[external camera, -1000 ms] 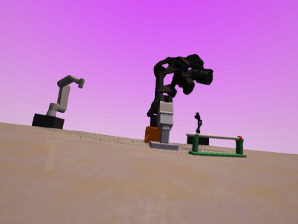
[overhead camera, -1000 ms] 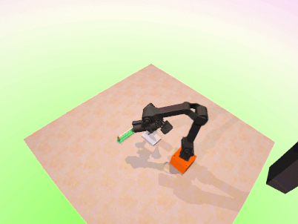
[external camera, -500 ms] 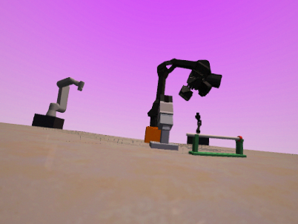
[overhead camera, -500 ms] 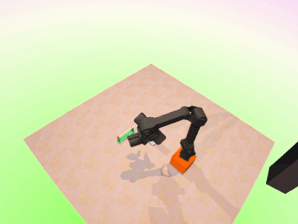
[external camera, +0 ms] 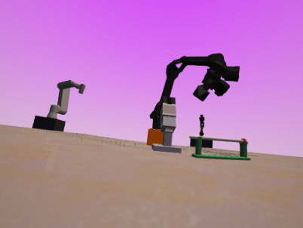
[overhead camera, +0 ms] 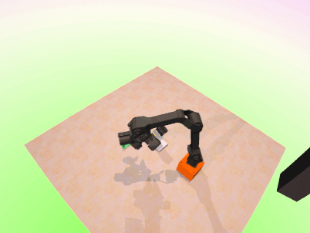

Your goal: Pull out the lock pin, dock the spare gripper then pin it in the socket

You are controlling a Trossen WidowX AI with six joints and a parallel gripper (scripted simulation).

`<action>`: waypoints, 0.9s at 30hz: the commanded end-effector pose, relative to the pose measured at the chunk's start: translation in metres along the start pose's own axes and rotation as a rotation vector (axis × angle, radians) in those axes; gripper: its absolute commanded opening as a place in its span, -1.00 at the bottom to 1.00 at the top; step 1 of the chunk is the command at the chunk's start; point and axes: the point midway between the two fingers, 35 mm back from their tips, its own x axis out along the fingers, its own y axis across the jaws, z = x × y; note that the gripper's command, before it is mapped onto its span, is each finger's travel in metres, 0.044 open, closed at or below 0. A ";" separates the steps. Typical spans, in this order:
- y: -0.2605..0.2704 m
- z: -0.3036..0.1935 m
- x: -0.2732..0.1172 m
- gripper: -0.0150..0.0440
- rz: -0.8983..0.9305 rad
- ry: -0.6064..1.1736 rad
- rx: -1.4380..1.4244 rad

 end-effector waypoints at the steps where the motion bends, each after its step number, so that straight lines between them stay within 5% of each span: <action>1: -0.030 0.015 0.023 0.12 0.132 -0.059 -0.015; 11: -0.107 0.036 0.110 0.12 0.366 -0.340 -0.044; 27: -0.096 0.057 0.140 0.12 0.368 -0.345 -0.044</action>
